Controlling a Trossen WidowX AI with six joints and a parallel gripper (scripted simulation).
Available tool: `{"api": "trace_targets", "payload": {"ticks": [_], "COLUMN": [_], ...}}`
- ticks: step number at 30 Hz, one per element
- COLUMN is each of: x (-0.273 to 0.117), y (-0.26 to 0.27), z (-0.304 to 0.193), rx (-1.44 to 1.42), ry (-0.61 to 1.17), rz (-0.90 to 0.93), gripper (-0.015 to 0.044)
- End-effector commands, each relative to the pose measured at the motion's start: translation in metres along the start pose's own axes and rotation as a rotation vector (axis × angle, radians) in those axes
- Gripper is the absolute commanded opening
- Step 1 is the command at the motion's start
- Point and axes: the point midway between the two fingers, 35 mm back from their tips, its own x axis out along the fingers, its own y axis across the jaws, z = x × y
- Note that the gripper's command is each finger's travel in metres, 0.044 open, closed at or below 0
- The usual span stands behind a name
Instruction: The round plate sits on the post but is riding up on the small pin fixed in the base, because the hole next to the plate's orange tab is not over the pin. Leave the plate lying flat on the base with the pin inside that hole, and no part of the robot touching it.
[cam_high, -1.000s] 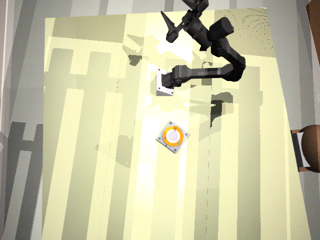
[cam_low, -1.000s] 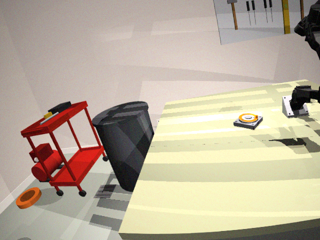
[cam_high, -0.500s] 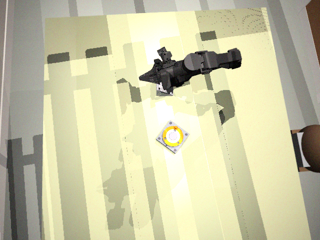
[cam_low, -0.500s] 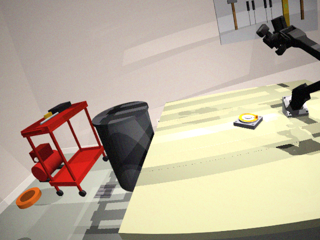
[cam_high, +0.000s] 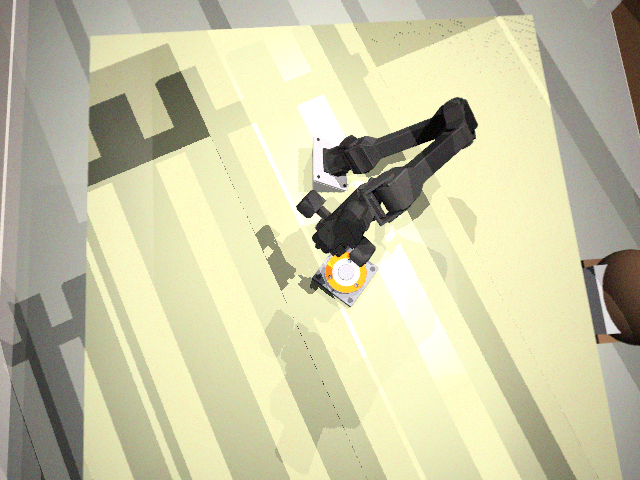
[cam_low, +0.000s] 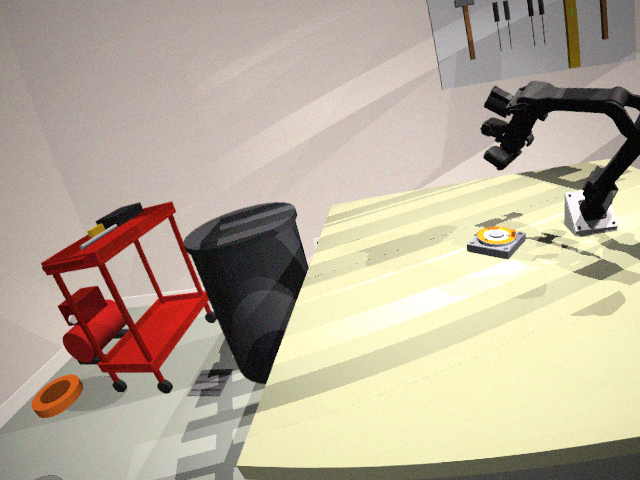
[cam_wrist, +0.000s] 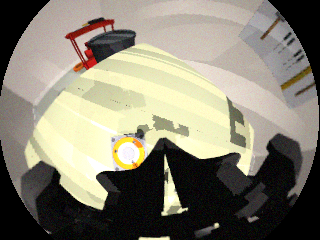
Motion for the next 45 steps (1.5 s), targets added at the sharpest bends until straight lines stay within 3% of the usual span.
{"api": "trace_targets", "payload": {"ticks": [1,5,7,15,25,45], "x": [0.024,0.039,0.040,0.043,0.078,0.085], "y": [0.042,0.084,0.090,0.091,0.099,0.077], "z": [-0.039,-0.092,-0.102,-0.103,-0.128,-0.127], "rx": [-0.330,-0.676,-0.731,-0.731,-0.731,-0.731], "ry": [0.228,0.463,0.500,0.499,0.499,0.500], "rz": [0.138,0.350,0.393,0.393,0.395,0.394], "gripper": [0.0000,0.0000,0.0000,0.0000,0.0000,0.0000]}}
